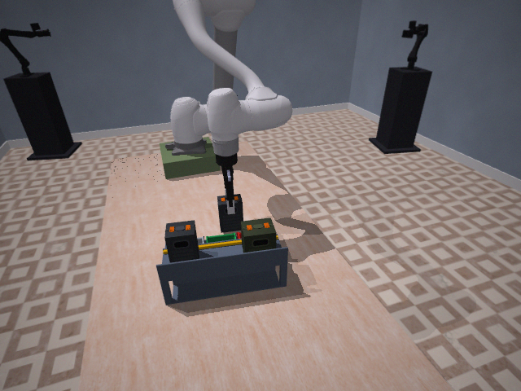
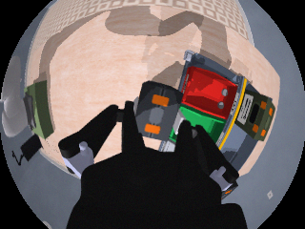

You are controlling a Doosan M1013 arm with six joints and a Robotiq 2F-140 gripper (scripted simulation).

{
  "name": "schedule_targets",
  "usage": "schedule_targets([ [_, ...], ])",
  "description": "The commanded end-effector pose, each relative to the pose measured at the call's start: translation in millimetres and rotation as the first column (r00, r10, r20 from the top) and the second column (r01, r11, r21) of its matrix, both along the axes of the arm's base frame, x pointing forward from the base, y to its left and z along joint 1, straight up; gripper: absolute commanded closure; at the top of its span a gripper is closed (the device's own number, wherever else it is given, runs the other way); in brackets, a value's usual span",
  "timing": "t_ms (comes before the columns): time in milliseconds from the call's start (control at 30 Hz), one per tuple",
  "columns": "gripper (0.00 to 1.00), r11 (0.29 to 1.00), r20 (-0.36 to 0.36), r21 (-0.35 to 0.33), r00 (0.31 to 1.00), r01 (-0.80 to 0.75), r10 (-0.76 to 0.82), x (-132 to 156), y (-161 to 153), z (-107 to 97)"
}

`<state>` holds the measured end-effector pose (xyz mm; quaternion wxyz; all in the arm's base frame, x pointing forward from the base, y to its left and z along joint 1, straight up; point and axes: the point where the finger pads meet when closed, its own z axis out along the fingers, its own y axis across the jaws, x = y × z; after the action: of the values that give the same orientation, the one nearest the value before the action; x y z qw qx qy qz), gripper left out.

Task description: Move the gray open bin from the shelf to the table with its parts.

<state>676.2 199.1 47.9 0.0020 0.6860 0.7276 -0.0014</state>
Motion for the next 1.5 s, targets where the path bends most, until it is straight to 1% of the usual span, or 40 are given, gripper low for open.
schedule_targets([
  [0, 1.0, 1.0, 0.0, 0.0, 1.0, -0.002, 0.002, 0, 2, 0],
  [133, 1.0, 1.0, 0.0, 0.0, 1.0, -0.002, 0.002, 0, 2, 0],
  [300, 1.0, 1.0, 0.0, 0.0, 1.0, -0.002, 0.002, -11, 55, 0],
  [700, 1.0, 1.0, 0.0, 0.0, 1.0, -0.002, 0.002, -11, 55, 0],
  [867, 1.0, 1.0, 0.0, 0.0, 1.0, -0.002, 0.002, -17, 82, 0],
  [1267, 1.0, 1.0, 0.0, 0.0, 1.0, -0.002, 0.002, -17, 82, 0],
  [1467, 1.0, 1.0, 0.0, 0.0, 1.0, -0.002, 0.002, -15, 73, 0],
])
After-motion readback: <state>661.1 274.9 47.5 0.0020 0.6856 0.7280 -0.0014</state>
